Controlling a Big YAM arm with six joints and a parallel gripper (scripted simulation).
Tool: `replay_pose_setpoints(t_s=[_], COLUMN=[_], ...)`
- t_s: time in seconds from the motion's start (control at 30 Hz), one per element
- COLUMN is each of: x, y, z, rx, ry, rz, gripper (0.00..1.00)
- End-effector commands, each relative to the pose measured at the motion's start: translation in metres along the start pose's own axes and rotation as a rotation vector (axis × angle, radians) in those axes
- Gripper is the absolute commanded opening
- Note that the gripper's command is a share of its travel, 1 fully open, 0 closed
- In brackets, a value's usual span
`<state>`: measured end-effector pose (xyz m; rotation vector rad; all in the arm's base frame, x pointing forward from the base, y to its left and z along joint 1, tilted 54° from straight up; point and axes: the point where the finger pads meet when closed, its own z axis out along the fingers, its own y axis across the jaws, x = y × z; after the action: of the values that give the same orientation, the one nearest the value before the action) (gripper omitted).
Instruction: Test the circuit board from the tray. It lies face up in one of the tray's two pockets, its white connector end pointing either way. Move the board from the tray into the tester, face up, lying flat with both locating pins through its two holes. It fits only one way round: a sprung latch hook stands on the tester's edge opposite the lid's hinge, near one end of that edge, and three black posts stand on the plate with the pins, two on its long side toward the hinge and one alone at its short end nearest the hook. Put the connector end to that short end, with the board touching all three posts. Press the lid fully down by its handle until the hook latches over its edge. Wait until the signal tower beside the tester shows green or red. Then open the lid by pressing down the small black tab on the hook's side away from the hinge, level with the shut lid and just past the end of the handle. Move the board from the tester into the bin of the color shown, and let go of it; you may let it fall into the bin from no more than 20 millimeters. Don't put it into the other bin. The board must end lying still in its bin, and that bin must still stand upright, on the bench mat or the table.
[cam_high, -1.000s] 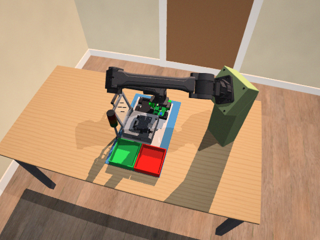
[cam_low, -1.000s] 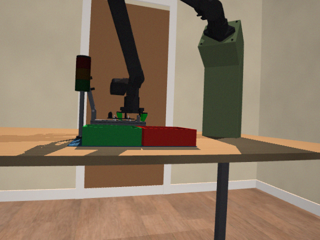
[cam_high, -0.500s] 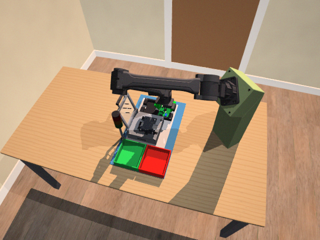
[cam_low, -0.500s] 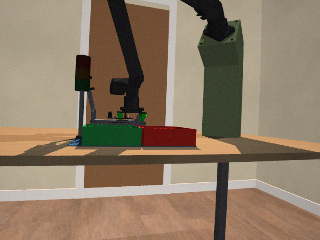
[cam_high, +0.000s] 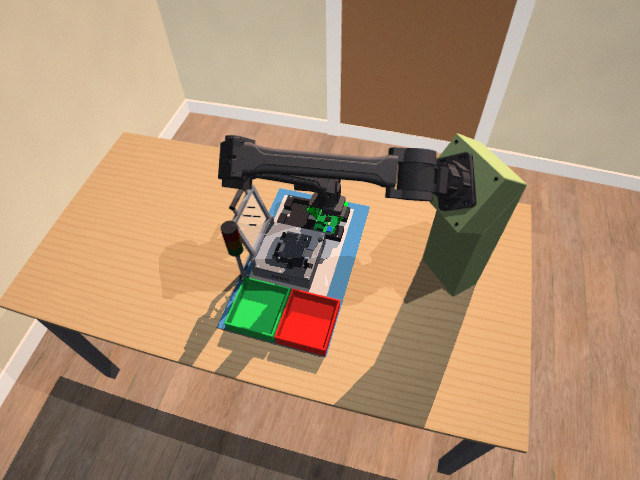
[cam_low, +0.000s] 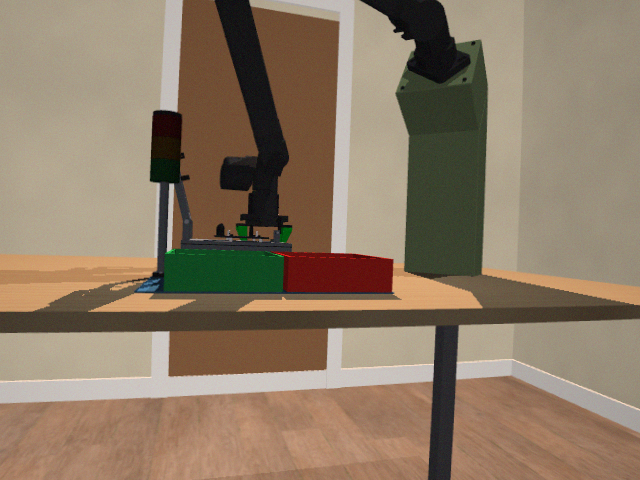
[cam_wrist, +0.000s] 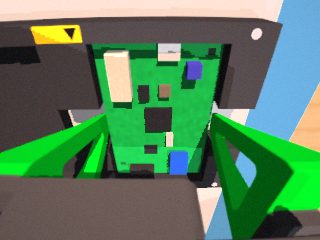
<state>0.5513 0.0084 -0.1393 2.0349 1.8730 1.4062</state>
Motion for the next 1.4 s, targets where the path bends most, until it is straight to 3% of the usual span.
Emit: replay_pose_setpoints(t_s=[0.0,1.37], x=[-0.0041,-0.0041], y=[-0.0036,-0.0037], z=[0.001,0.001], rx=[-0.003,-0.002], ry=[-0.006,-0.006], rz=[0.01,0.01], gripper=[0.78,0.72])
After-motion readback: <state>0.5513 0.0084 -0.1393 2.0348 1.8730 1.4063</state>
